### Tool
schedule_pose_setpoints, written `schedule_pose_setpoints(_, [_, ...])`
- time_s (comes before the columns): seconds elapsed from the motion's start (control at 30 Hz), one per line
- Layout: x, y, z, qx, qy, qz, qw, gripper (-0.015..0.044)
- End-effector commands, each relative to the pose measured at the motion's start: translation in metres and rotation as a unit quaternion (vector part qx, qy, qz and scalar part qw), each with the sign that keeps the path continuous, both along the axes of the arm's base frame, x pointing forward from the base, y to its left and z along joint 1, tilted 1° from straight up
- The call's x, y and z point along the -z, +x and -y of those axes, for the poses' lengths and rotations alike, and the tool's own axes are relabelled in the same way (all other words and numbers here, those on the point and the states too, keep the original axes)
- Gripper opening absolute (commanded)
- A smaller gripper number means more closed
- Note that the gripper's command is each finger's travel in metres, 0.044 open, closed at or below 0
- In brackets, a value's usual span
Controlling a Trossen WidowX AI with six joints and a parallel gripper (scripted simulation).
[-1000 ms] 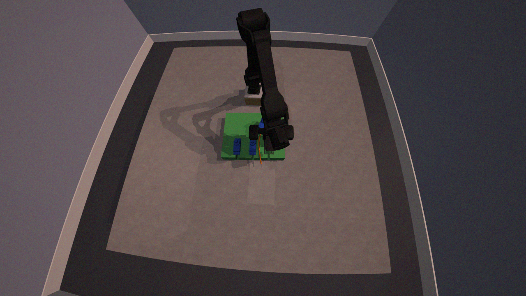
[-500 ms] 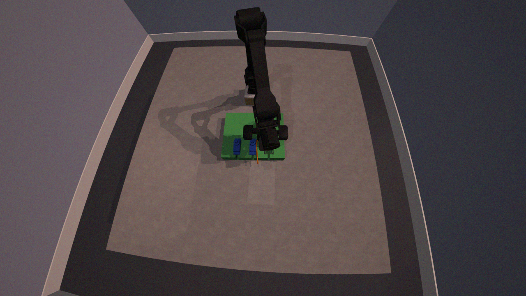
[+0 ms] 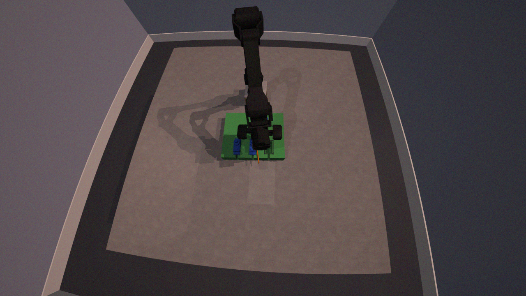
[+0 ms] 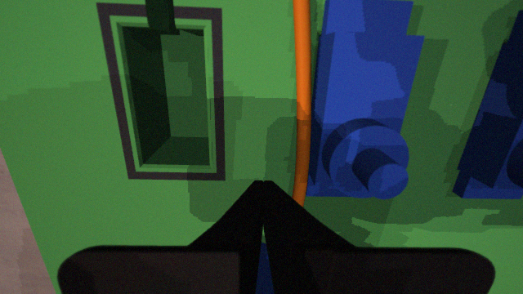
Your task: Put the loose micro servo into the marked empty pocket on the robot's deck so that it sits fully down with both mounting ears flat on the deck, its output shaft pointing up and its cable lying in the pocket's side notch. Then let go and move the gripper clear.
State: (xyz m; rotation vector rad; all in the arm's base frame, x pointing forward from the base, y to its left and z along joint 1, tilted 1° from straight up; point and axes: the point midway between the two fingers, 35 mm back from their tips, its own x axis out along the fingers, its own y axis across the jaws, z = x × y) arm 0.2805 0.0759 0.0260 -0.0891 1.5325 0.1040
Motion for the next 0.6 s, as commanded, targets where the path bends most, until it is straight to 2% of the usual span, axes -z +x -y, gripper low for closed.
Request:
schedule_pose_setpoints(0.0, [-0.001, 0.0, 0.006, -0.002, -0.001, 0.002, 1.0, 0.0])
schedule_pose_setpoints(0.2, [-0.002, 0.0, 0.008, 0.0, 0.0, 0.001, 1.0, 0.0])
schedule_pose_setpoints(0.37, [-0.04, -0.001, 0.01, -0.002, -0.001, 0.002, 1.0, 0.0])
schedule_pose_setpoints(0.5, [-0.043, -0.001, 0.011, -0.002, -0.001, 0.002, 1.0, 0.0])
schedule_pose_setpoints(0.57, [-0.045, -0.003, 0.01, 0.006, 0.0, 0.002, 1.0, 0.0053])
